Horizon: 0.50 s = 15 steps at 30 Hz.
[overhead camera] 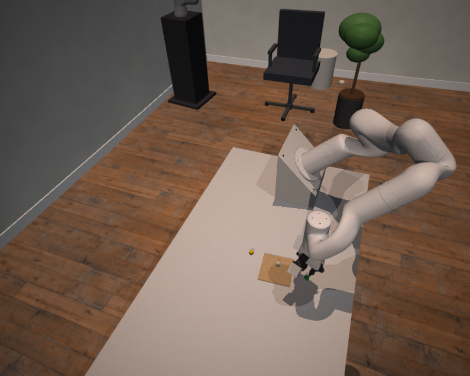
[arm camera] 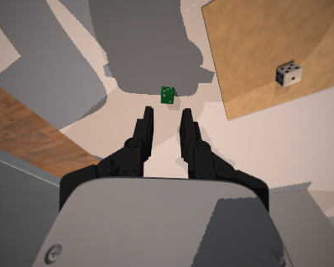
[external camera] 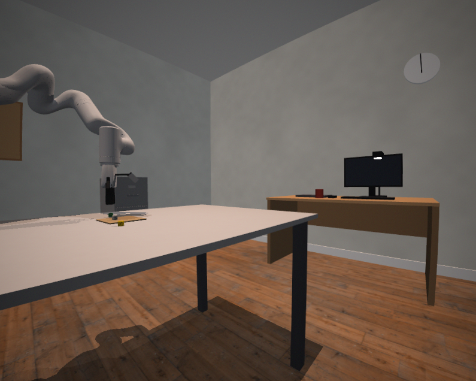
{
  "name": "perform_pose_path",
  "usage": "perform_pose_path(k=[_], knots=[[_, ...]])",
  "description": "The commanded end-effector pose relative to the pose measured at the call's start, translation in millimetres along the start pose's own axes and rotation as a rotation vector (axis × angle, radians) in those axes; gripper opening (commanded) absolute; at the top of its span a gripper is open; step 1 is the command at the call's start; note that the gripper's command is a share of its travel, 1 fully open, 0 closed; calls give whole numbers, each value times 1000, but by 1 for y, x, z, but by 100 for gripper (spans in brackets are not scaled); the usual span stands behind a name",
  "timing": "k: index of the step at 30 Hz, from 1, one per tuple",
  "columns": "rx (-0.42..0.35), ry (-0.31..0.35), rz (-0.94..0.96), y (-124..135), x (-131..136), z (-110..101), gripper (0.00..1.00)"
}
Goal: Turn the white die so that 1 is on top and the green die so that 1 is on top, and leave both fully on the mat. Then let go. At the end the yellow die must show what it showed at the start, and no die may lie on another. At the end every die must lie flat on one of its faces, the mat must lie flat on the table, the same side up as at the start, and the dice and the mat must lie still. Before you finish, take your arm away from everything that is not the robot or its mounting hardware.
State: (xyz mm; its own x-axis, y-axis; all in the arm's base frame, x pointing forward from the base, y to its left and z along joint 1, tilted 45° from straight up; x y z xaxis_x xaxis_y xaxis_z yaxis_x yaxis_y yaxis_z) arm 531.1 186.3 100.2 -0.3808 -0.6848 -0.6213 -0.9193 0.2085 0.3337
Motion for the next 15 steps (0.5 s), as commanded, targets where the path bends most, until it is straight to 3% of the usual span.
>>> perform_pose_path(k=[1,11,12,15], knots=[[1,-1,0,0,-1,-27,31],[1,-1,0,0,-1,-38,31],[1,-1,0,0,-1,-38,100],[1,-1,0,0,-1,-38,100]])
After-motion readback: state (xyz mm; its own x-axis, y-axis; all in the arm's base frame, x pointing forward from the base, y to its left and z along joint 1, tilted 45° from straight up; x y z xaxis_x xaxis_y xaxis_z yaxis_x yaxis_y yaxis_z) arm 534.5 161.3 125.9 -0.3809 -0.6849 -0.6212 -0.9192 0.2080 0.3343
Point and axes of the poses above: the point where the finger pads meet when closed, its own z axis out along the fingers, its own x axis across the jaws, y = z × x, the point moved 9 cm from there along -z, back along the fingers, and after that the axes turned 5 degrees about z, right-handed, at the moved point
